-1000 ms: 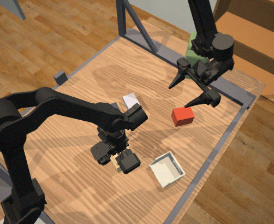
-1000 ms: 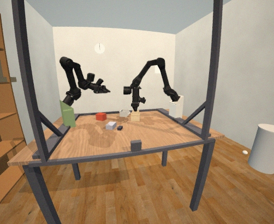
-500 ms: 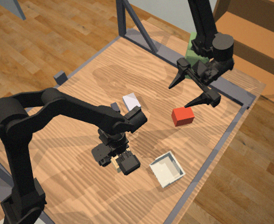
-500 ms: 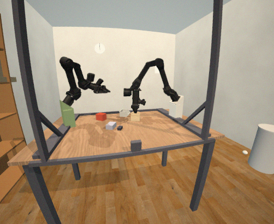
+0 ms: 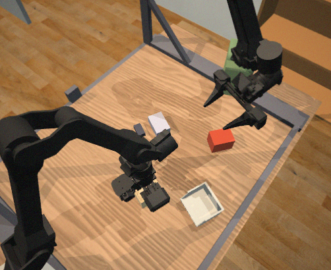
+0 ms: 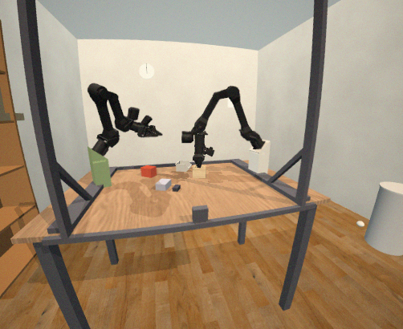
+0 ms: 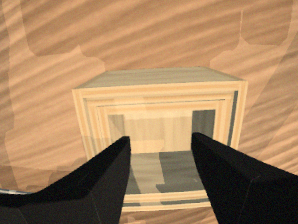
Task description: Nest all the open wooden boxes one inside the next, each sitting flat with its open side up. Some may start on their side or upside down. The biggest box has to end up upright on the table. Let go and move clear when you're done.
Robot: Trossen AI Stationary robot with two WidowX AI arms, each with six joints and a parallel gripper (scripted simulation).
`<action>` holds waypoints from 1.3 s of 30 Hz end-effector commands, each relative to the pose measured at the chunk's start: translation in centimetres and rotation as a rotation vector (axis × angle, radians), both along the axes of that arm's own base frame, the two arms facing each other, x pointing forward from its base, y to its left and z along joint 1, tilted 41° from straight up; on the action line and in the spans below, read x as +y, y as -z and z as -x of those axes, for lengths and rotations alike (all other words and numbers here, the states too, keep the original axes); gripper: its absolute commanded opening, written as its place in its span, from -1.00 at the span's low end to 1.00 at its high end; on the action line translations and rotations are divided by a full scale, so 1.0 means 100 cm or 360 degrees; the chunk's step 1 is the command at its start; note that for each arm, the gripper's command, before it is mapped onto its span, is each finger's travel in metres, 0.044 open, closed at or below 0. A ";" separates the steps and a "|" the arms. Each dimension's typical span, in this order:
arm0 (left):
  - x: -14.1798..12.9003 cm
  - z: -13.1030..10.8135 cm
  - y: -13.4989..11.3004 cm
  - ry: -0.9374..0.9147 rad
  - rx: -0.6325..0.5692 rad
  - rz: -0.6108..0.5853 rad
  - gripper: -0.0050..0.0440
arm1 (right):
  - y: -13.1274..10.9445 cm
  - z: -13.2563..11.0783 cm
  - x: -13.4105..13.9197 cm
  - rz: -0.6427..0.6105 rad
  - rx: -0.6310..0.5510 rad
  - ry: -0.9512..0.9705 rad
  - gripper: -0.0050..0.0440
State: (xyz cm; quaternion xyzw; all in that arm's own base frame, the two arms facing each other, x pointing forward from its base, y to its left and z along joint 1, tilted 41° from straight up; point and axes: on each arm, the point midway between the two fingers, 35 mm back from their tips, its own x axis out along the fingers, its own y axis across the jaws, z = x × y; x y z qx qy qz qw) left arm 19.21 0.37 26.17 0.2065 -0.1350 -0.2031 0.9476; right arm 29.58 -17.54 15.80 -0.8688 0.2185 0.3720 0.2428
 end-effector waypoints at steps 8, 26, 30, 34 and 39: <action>-0.002 0.001 -0.007 0.0001 -0.0032 -0.0037 0.84 | -0.004 -0.002 -0.001 0.0017 -0.0020 0.0003 0.23; -0.002 0.001 -0.007 0.0001 -0.0032 -0.0037 0.84 | -0.006 -0.001 -0.001 0.0019 -0.0025 0.0001 -0.12; -0.002 0.001 -0.007 0.0001 -0.0032 -0.0037 0.84 | -0.006 -0.001 -0.001 0.0019 -0.0025 0.0001 -0.20; -0.002 0.001 -0.007 0.0001 -0.0032 -0.0037 0.84 | -0.006 -0.001 -0.001 0.0019 -0.0025 0.0001 -0.28; -0.002 0.001 -0.007 0.0001 -0.0032 -0.0037 0.84 | -0.006 -0.001 -0.001 0.0019 -0.0025 0.0001 -0.42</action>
